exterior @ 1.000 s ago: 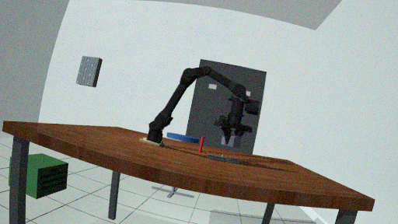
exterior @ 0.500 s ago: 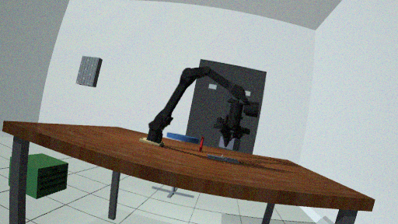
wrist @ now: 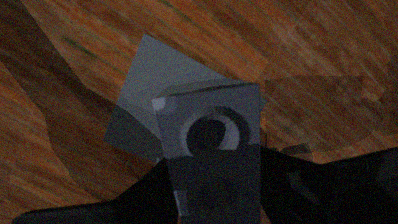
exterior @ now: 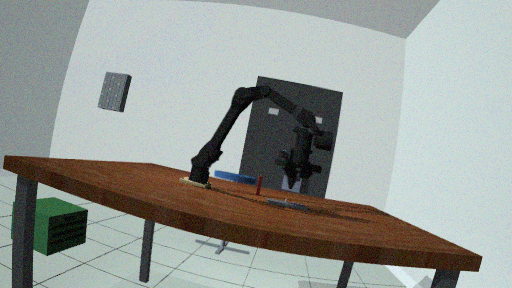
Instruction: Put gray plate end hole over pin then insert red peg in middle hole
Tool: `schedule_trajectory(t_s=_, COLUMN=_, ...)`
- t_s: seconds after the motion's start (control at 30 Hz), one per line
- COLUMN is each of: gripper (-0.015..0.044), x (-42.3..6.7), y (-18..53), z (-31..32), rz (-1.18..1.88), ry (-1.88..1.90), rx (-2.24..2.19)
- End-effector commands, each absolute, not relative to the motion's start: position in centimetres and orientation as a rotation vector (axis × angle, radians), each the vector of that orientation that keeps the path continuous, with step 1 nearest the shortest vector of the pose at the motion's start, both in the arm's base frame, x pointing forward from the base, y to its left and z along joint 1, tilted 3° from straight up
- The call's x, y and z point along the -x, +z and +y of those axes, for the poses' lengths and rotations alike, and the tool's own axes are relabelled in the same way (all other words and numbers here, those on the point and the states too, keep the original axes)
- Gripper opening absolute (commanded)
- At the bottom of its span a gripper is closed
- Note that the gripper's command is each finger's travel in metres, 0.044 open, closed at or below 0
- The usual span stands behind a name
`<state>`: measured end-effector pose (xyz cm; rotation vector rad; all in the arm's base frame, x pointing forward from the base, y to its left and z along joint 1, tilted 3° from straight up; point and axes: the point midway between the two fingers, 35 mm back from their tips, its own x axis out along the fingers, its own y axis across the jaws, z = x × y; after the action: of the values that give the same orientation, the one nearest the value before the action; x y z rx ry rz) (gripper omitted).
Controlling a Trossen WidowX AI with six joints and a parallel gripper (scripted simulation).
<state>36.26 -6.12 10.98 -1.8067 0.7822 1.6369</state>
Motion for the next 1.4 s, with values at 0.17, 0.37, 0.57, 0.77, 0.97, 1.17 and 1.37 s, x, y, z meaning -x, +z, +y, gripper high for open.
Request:
schedule_trajectory(t_s=0.17, gripper=0.0, x=-36.4, y=9.7, z=-6.1, rz=0.777, ry=1.641, rx=1.808)
schedule_trajectory(t_s=0.37, gripper=0.0, x=-36.4, y=9.2, z=-6.1, rz=0.777, ry=1.641, rx=1.808)
schedule_trajectory(t_s=0.57, gripper=0.0, x=-36.5, y=8.4, z=-6.2, rz=0.777, ry=1.641, rx=1.808)
schedule_trajectory(t_s=0.77, gripper=0.0, x=-36.6, y=7.5, z=-6.2, rz=0.777, ry=1.641, rx=1.808)
schedule_trajectory(t_s=0.97, gripper=0.0, x=-36.6, y=6.9, z=-6.2, rz=0.777, ry=1.641, rx=1.808)
schedule_trajectory(t_s=1.17, gripper=0.0, x=-36.6, y=7.4, z=-6.3, rz=0.781, ry=1.631, rx=1.811)
schedule_trajectory(t_s=1.37, gripper=0.0131, x=-36.6, y=7.4, z=-6.3, rz=0.781, ry=1.631, rx=1.811)
